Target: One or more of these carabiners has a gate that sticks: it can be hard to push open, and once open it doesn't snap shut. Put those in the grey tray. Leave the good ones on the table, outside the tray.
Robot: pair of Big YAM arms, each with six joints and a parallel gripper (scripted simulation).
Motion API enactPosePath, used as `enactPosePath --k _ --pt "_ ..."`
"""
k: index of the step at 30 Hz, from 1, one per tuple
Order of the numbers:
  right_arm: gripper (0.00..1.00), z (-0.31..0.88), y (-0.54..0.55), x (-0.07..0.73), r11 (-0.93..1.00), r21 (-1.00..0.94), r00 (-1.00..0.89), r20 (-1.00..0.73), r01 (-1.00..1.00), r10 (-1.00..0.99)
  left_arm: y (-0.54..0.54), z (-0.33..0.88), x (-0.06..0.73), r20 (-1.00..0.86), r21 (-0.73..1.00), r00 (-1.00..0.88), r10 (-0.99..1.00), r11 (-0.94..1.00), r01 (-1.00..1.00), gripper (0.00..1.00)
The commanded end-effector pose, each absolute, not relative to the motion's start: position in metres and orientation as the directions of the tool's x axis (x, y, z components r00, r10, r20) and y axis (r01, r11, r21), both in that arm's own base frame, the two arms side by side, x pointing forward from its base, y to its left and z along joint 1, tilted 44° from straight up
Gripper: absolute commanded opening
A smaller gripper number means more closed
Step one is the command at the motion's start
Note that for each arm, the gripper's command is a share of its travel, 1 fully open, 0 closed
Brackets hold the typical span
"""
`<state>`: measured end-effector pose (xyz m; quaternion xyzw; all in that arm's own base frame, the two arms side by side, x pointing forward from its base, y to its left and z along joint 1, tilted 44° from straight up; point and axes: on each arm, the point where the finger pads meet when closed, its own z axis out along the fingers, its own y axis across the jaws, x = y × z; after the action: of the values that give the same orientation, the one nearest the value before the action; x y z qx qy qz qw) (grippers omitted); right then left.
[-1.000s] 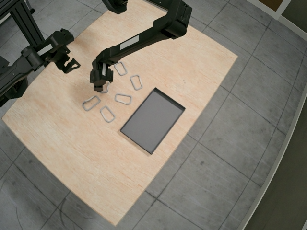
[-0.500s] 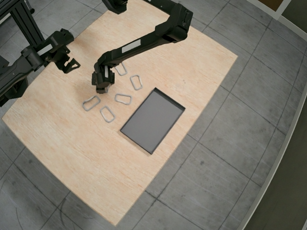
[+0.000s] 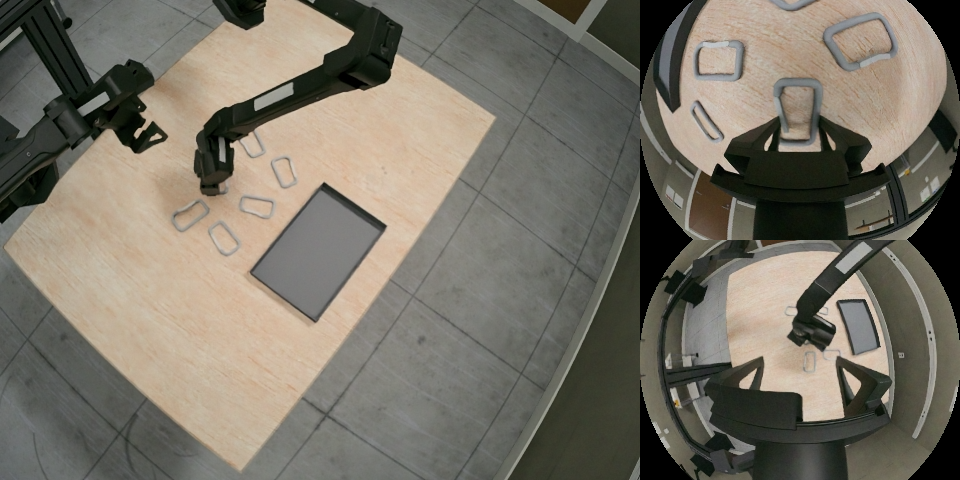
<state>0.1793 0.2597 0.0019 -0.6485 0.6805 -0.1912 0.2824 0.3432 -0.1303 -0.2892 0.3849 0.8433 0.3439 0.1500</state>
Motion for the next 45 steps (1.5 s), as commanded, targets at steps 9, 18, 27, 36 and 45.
enactPosePath --k 9,18,27,36,45 --pt "1.0 0.008 0.27 0.181 0.101 -0.627 0.001 -0.16 -0.772 -0.987 -0.135 -0.286 0.345 -0.001 0.697 -0.651 0.759 0.467 0.544 0.5" --pt "1.0 0.008 0.27 0.181 0.101 -0.627 0.001 -0.16 -0.772 -0.987 -0.135 -0.286 0.345 0.001 0.696 -0.653 0.757 0.468 0.544 0.88" --pt "1.0 0.008 0.27 0.181 0.101 -0.627 0.001 -0.16 -0.772 -0.987 -0.164 -0.275 0.354 -0.029 0.69 -0.573 0.819 0.431 0.582 1.0" --pt "1.0 0.008 0.27 0.181 0.101 -0.627 0.001 -0.16 -0.772 -0.987 -0.183 -0.28 0.362 -0.168 0.632 -0.355 0.92 0.377 0.677 1.0" --pt "1.0 0.008 0.27 0.181 0.101 -0.627 0.001 -0.16 -0.772 -0.987 -0.161 -0.258 0.346 -0.313 0.665 -0.16 0.936 0.336 0.667 1.0"
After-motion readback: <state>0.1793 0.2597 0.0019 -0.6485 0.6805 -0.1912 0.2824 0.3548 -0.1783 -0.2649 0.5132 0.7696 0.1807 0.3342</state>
